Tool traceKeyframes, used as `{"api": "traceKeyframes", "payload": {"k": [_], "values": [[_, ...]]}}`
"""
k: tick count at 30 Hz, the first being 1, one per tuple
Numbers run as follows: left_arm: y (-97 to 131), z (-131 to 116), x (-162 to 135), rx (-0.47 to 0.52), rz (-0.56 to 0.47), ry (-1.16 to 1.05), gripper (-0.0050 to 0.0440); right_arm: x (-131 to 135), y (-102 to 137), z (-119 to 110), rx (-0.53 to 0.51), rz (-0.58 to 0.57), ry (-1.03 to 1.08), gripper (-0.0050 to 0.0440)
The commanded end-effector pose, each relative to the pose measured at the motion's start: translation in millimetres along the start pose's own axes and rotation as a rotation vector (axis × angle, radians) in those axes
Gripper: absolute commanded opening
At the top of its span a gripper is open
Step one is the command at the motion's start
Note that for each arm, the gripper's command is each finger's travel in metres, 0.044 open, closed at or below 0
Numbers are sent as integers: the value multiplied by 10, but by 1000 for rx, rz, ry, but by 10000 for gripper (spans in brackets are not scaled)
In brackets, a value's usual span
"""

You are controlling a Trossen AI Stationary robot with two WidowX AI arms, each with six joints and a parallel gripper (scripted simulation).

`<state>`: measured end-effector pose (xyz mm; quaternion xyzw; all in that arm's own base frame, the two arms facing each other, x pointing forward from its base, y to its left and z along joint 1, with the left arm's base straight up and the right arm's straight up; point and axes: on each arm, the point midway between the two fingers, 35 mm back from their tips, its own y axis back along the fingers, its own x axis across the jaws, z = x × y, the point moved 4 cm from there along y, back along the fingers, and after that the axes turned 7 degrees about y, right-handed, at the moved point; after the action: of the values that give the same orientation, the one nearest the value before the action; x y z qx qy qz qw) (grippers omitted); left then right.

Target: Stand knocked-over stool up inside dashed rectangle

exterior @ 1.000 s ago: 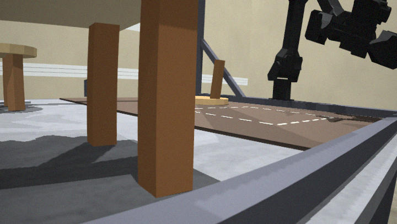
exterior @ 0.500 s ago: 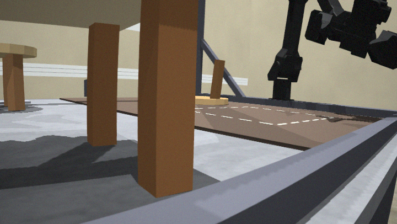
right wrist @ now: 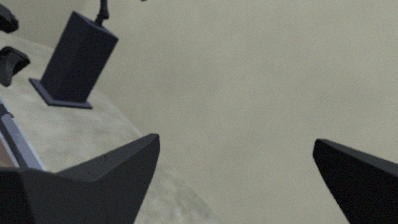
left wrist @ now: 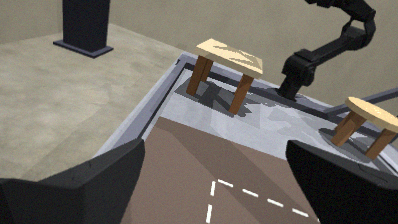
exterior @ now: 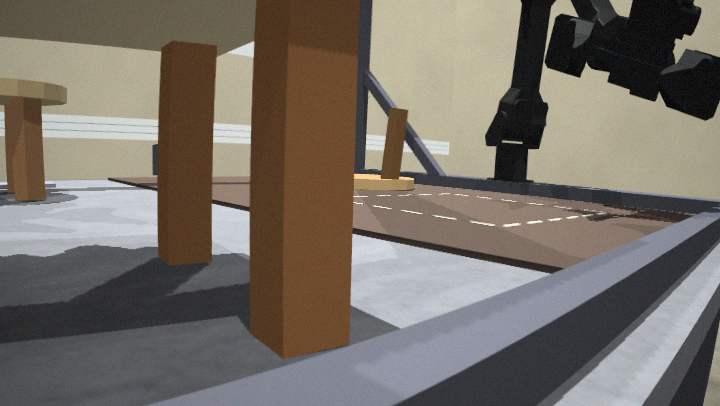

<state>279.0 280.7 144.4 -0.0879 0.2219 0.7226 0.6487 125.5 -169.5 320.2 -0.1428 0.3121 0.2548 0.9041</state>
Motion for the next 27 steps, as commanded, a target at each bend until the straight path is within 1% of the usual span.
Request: {"api": "traceKeyframes", "payload": {"k": [1,2,4,5,7,10,15,19,21,22,23,27], "values": [[-52,179,-267,-23,-12,-66,400,-41,12,49,-14,-10,-2,400],[-73,195,-327,-23,-13,-75,400,-41,12,49,-14,-10,-2,400],[-73,195,-327,-23,-13,-75,400,-41,12,49,-14,-10,-2,400],[-100,254,-397,-31,-15,-92,400,-41,12,49,-14,-10,-2,400],[-140,246,-548,-26,-16,-104,400,-41,12,49,-14,-10,-2,400],[-201,300,-831,-33,-21,-139,400,-41,12,49,-14,-10,-2,400],[-244,375,-1405,-57,-34,-204,400,-41,12,49,-14,-10,-2,400],[-212,412,-1788,-81,-47,-242,400,-41,12,49,-14,-10,-2,400],[-212,412,-1788,-81,-47,-242,400,-41,12,49,-14,-10,-2,400],[-188,480,-1948,-105,-55,-261,400,-41,12,49,-14,-10,-2,400],[-156,416,-2061,-100,-57,-265,400,-41,12,49,-14,-10,-2,400],[-43,420,-2398,-130,-73,-291,400,-41,12,49,-14,-10,-2,400]]}}
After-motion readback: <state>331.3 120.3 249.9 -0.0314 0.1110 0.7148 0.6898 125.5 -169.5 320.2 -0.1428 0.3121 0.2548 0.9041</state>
